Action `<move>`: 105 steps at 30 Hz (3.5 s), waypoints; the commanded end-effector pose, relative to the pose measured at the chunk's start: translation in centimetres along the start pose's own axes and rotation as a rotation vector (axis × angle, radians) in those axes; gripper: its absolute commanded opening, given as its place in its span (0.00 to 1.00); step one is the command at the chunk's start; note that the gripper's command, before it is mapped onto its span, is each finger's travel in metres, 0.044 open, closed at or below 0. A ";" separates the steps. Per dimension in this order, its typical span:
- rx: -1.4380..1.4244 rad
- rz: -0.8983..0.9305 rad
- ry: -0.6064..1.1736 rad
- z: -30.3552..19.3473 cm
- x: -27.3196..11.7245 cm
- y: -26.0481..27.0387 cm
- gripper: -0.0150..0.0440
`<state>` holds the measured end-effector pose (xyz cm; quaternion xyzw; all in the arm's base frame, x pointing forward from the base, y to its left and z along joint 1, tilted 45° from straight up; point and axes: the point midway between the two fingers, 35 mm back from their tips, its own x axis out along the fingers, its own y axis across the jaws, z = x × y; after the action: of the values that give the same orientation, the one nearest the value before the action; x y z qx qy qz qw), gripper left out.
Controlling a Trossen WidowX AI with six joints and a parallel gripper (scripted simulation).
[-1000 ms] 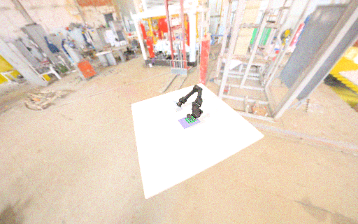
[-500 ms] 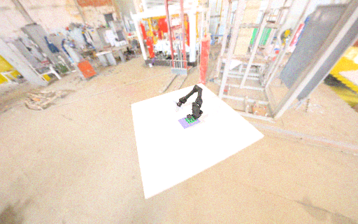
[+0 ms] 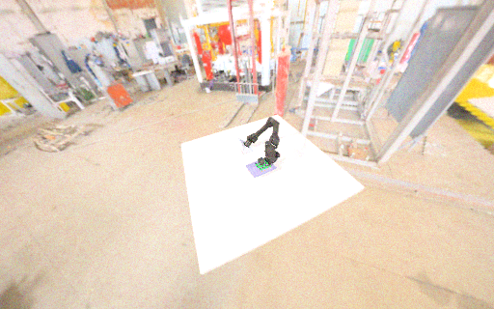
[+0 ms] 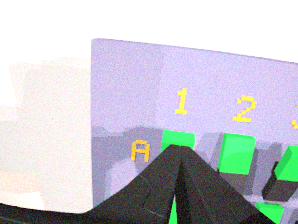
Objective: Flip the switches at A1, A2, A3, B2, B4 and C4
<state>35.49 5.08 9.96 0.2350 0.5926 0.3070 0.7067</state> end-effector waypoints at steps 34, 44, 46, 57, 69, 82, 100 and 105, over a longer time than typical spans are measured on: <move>0.004 0.004 -0.001 0.0 0.5 0.1 0.25; 0.006 0.001 -0.025 -0.2 -5.9 0.0 0.25; 0.006 0.001 -0.025 -0.2 -5.9 0.0 0.25; 0.006 0.000 -0.045 -2.1 -3.1 -2.9 0.25; 0.005 0.002 -0.052 -2.1 -1.2 -2.8 0.25; 0.005 0.002 -0.052 -2.0 0.0 -2.8 0.25; 0.005 0.002 -0.052 -2.0 0.1 -2.8 0.25; 0.005 0.002 -0.052 -2.0 0.1 -2.8 0.25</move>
<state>33.92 3.05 7.54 0.2426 0.5746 0.3001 0.7217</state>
